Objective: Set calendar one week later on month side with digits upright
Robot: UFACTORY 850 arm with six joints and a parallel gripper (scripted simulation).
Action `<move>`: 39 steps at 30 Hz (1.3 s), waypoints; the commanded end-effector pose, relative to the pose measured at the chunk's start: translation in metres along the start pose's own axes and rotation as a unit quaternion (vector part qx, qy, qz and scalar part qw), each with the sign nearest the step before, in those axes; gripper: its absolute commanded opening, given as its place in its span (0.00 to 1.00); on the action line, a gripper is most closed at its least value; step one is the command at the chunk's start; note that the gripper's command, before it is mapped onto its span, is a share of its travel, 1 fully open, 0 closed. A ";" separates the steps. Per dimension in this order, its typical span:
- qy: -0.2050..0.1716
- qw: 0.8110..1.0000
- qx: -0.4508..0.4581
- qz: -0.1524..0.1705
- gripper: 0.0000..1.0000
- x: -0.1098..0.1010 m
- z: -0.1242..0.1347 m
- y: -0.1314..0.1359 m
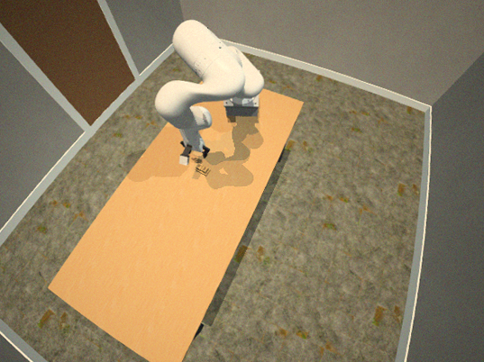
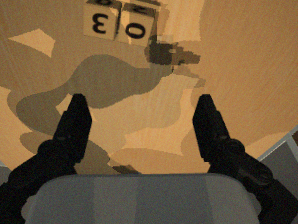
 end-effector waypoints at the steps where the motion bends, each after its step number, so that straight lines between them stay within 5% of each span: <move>1: 0.006 0.996 -0.087 0.007 1.00 0.001 -0.005 -0.004; 14: 0.005 0.974 -0.226 0.008 1.00 0.001 -0.014 -0.012; 29: 0.004 0.896 -0.444 0.009 1.00 0.003 -0.028 -0.025; 32: 0.004 0.896 -0.445 0.009 1.00 0.003 -0.028 -0.025; 34: 0.004 0.867 -0.498 0.009 1.00 0.003 -0.032 -0.028; 39: 0.004 0.840 -0.542 0.010 1.00 0.003 -0.035 -0.031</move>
Point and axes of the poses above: the point where the finger pads meet when closed, its own x axis out along the fingers, its own y axis across the jaws, z = x × y, the point moved 4 cm from there along -x, back along the fingers, and after that the axes turned 6 degrees about -x, right-handed, at the moved point
